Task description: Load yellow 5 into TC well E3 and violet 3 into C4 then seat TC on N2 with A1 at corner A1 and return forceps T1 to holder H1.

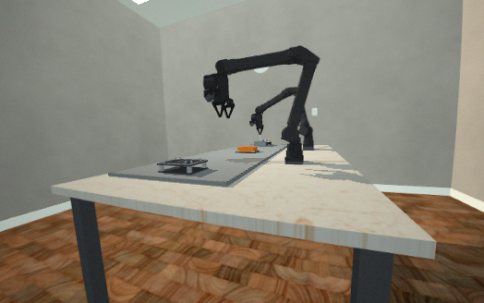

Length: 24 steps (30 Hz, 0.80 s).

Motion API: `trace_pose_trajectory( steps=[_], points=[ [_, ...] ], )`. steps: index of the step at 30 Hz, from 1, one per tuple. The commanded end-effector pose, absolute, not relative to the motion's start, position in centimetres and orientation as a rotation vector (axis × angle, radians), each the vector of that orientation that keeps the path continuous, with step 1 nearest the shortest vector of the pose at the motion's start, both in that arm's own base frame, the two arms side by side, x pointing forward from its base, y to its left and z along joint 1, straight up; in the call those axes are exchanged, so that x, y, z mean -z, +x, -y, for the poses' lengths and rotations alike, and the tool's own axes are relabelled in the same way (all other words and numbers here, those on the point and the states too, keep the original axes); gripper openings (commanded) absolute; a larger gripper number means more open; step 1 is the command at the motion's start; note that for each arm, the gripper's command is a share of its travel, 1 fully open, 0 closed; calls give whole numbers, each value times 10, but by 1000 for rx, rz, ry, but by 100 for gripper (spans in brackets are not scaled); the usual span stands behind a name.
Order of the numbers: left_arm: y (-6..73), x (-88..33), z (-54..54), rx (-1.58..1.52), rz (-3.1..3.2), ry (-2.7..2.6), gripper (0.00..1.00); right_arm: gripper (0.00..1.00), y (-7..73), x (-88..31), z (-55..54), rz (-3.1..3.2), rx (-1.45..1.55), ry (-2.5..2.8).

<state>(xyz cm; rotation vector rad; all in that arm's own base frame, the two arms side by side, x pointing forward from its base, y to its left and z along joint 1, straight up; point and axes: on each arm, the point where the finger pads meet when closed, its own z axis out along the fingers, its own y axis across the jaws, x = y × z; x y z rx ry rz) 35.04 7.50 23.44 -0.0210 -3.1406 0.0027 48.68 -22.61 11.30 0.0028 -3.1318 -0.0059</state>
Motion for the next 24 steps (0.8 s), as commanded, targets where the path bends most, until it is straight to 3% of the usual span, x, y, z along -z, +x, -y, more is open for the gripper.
trace_pose_trajectory(
  steps=[1,24],
  points=[
    [359,-248,-77,12,3177,-22,100,7,508,-159,229,3211,-49,5],
    [359,-248,-77,12,3177,-22,100,7,507,-172,228,3212,-50,5]
  ],
)
